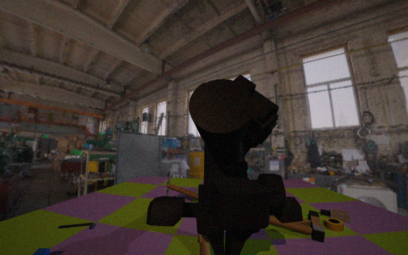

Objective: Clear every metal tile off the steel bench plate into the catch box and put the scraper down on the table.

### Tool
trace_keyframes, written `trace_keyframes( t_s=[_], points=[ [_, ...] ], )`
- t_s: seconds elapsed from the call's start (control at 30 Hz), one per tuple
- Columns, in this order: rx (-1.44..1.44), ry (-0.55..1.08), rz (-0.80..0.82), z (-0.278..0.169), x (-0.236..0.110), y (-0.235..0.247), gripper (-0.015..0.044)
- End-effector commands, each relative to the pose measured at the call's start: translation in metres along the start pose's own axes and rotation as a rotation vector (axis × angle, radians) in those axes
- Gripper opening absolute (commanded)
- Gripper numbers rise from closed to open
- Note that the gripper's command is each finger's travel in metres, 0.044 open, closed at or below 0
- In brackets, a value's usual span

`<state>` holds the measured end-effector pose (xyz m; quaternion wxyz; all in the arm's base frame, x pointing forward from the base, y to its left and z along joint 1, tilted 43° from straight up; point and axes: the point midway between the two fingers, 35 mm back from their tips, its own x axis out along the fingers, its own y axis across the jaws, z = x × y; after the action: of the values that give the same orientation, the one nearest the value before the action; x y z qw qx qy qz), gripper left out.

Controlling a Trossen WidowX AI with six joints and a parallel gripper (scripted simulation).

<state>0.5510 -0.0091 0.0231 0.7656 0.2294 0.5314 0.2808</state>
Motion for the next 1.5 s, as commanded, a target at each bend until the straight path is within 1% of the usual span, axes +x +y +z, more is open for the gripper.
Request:
trace_keyframes(
  t_s=[0.0, 0.87, 0.97, 1.4, 1.43, 1.47],
  points=[
    [0.0, 0.0, 0.0, 0.0, 0.0, 0.0, 0.0],
    [0.0, 0.0, 0.0, 0.0, 0.0, 0.0, 0.0],
    [0.006, -0.017, 0.001, 0.001, -0.006, -0.002, 0.0079],
    [0.056, -0.164, 0.006, 0.009, -0.063, -0.02, 0.042],
    [0.059, -0.175, 0.006, 0.009, -0.067, -0.022, 0.044],
    [0.063, -0.186, 0.006, 0.009, -0.071, -0.023, 0.044]
  ],
)
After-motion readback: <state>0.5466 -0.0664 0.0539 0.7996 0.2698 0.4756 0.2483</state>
